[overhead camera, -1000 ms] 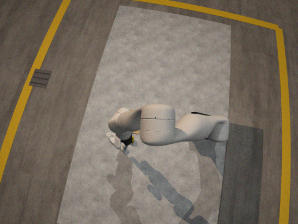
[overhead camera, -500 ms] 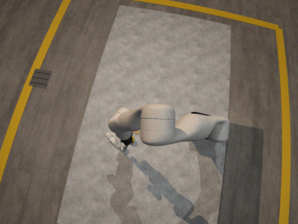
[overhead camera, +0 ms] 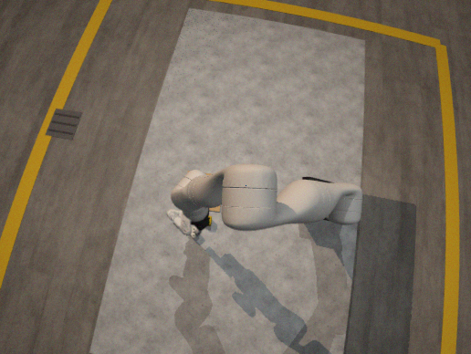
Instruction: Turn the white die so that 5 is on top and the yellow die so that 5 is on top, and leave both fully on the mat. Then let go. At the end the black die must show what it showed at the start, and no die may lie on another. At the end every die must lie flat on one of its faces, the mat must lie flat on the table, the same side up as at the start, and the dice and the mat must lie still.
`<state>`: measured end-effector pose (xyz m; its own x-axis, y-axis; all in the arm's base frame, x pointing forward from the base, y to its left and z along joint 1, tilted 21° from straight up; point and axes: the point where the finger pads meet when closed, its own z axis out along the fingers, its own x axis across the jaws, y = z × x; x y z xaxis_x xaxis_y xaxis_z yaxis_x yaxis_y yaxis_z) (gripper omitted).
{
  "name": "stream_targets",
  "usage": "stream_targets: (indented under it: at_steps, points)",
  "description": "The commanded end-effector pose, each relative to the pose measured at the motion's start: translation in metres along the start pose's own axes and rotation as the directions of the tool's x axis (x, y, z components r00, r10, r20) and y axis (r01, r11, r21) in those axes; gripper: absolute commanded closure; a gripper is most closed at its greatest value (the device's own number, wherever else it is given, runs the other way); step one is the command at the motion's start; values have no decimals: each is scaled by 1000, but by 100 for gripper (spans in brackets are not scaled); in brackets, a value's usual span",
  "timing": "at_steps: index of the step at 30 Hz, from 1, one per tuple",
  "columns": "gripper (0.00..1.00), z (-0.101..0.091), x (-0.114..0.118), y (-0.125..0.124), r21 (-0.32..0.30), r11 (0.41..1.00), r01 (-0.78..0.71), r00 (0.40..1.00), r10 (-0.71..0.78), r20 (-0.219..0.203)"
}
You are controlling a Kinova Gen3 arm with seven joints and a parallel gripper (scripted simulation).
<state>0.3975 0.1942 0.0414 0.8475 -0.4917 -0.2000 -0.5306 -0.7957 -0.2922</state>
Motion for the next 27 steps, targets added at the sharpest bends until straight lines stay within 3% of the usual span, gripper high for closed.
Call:
stream_targets:
  at_steps: [1,27]
  points:
    - [13,-1,2,-1,4,1000,-14,1000,14,-8]
    - [13,20,2,-2,3,1000,-14,1000,14,-7]
